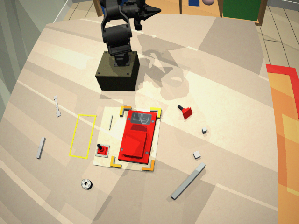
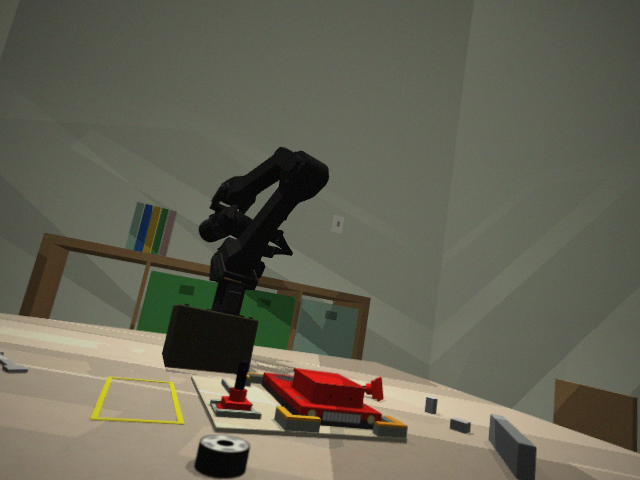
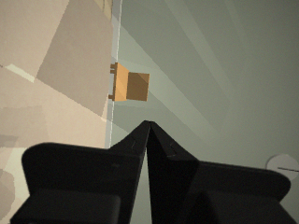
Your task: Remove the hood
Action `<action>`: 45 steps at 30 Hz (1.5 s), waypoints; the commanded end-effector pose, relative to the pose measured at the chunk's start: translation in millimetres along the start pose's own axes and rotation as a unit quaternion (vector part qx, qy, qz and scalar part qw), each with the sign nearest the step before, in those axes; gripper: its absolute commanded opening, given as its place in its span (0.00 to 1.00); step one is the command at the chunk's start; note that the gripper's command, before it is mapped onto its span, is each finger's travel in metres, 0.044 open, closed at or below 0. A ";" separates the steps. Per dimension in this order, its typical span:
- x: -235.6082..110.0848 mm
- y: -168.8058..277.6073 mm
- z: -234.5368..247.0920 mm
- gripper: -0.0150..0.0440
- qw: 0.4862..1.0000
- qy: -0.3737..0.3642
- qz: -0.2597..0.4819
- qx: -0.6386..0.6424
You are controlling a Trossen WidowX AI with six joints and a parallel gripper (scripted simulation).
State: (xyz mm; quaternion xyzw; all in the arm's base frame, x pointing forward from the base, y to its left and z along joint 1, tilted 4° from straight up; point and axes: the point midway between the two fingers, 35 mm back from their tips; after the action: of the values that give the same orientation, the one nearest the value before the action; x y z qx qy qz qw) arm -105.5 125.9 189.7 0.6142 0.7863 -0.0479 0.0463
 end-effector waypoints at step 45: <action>-352.8 10.6 117.2 1.00 0.643 -0.288 -0.612 -0.360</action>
State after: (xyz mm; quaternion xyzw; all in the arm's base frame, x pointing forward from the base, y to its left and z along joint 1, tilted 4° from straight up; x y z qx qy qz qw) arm -45.0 -213.6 126.0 -0.0679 0.9040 0.0218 0.4215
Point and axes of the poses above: the point midway between the two fingers, 35 mm back from their tips, its own x axis out along the fingers, its own z axis across the jaws, y = z × x, and after that the axes turned 8 degrees about -x, right-handed
